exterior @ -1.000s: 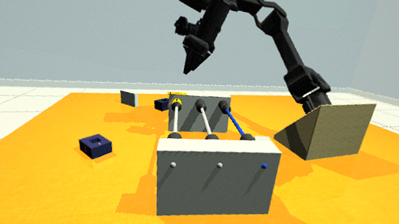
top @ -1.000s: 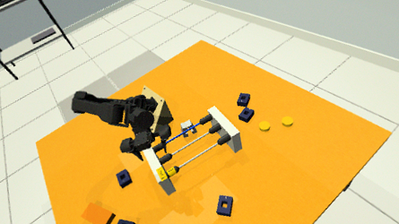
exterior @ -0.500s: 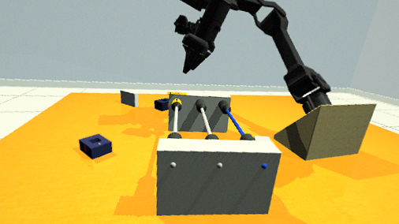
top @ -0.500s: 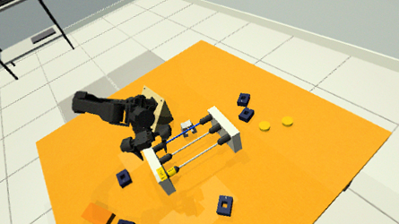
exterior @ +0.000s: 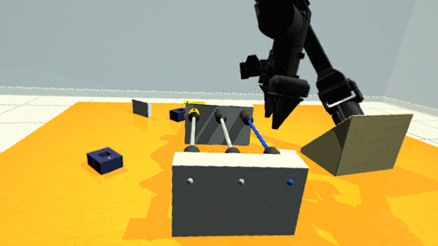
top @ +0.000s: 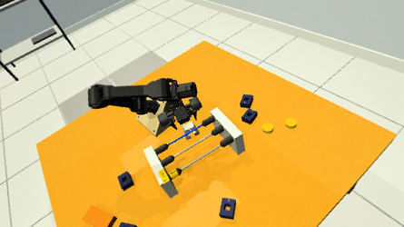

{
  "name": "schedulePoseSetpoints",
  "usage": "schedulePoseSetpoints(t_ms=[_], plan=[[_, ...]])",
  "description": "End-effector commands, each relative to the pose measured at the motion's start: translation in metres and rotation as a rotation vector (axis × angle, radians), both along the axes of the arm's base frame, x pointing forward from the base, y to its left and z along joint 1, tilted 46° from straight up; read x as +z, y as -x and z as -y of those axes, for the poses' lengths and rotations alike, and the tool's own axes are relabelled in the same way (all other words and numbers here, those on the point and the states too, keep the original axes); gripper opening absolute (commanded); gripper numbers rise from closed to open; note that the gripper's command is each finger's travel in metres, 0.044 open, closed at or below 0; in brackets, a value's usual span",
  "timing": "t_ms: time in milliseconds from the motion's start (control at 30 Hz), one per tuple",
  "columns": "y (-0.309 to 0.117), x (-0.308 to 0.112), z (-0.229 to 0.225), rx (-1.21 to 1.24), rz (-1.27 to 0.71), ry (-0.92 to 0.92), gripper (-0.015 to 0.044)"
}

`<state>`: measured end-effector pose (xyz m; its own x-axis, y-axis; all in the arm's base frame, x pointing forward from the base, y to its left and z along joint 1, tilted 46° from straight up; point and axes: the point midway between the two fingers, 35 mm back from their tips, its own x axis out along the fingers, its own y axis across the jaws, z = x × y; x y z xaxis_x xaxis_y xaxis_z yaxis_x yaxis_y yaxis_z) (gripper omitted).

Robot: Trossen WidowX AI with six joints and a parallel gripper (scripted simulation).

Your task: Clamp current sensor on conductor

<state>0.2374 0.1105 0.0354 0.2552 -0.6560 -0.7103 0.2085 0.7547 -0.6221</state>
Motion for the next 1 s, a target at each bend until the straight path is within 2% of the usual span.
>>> schedulePoseSetpoints(t_ms=[0,967], plan=[[0.037,-0.028,0.005,-0.064,-0.062,0.039,0.0440],[0.029,-0.054,0.030,-0.063,-0.062,0.038,0.0440]])
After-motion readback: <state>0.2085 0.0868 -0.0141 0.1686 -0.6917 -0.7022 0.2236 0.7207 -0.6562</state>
